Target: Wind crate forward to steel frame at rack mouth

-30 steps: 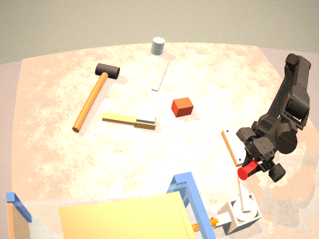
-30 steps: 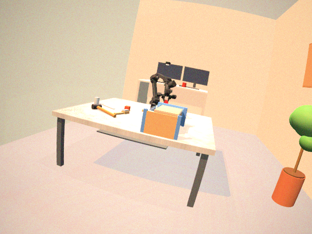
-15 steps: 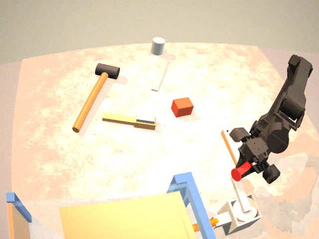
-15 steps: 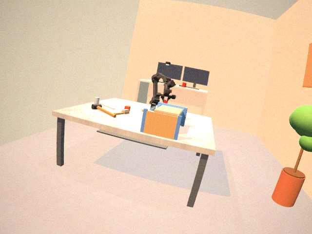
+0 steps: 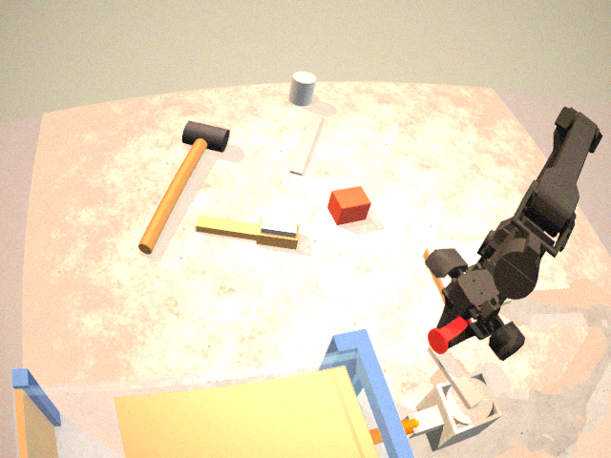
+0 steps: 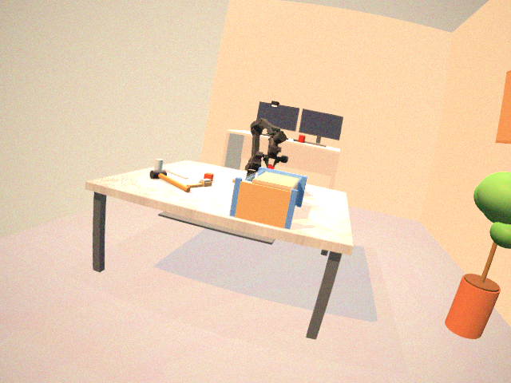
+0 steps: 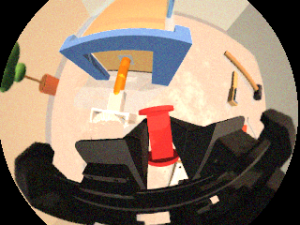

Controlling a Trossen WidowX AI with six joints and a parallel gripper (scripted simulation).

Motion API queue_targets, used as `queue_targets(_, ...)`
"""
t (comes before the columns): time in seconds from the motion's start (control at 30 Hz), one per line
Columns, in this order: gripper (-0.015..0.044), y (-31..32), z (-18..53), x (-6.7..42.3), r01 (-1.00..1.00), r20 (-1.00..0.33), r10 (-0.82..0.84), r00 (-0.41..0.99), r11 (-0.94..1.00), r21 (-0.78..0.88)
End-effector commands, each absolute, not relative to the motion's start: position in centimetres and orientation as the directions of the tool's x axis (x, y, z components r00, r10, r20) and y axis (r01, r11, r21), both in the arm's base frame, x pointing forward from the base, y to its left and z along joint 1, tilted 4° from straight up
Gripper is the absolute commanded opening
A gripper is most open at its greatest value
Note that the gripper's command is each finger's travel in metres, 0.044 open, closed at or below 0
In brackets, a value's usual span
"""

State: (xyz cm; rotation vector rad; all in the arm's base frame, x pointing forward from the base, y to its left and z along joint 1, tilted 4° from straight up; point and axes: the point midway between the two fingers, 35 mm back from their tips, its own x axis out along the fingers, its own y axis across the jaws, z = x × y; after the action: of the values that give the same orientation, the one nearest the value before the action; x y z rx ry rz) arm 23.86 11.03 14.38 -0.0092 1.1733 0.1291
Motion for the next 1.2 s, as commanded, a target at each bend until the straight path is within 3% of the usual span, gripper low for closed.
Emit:
queue_targets(0.0,0.0000,11.2,14.1,24.8,-0.107,-0.920,0.095,0.380,0.993,0.059)
queue_targets(1.17,0.0000,13.7,14.1,29.7,-0.107,-0.919,0.097,0.383,0.992,0.060)
